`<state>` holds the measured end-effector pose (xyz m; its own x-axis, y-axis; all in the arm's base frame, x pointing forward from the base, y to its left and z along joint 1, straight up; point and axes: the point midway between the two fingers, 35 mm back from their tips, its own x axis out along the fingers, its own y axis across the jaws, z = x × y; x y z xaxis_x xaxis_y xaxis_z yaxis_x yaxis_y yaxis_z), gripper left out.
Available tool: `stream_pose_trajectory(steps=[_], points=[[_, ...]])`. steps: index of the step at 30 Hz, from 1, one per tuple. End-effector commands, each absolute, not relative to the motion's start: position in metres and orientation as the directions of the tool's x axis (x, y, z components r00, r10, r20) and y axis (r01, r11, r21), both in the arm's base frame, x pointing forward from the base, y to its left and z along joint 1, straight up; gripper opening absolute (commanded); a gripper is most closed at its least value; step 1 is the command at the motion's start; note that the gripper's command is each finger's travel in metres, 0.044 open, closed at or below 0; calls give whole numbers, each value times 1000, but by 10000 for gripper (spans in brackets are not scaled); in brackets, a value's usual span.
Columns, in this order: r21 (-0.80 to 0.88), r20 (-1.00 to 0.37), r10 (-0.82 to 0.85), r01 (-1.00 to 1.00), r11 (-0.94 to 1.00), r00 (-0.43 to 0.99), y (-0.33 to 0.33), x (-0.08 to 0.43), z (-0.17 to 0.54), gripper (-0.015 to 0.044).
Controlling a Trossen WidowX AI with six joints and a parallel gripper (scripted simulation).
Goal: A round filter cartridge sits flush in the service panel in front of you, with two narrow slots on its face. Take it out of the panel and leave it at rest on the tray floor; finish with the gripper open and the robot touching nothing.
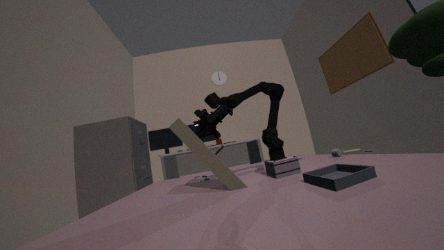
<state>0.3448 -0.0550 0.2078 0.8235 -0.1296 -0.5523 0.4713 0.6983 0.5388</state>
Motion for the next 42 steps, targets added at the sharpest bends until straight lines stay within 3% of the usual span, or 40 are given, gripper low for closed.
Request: stream_pose_trajectory(steps=[1,21,30,32,42], points=[[542,-550,-130,471,696,825,-56,348,206,104],[542,-550,-130,471,696,825,-56,351,205,104],[539,-553,-130,472,698,823,-55,346,207,44],[539,-553,-130,472,698,823,-55,346,207,0],[376,-550,-130,384,843,825,-56,351,205,0]])
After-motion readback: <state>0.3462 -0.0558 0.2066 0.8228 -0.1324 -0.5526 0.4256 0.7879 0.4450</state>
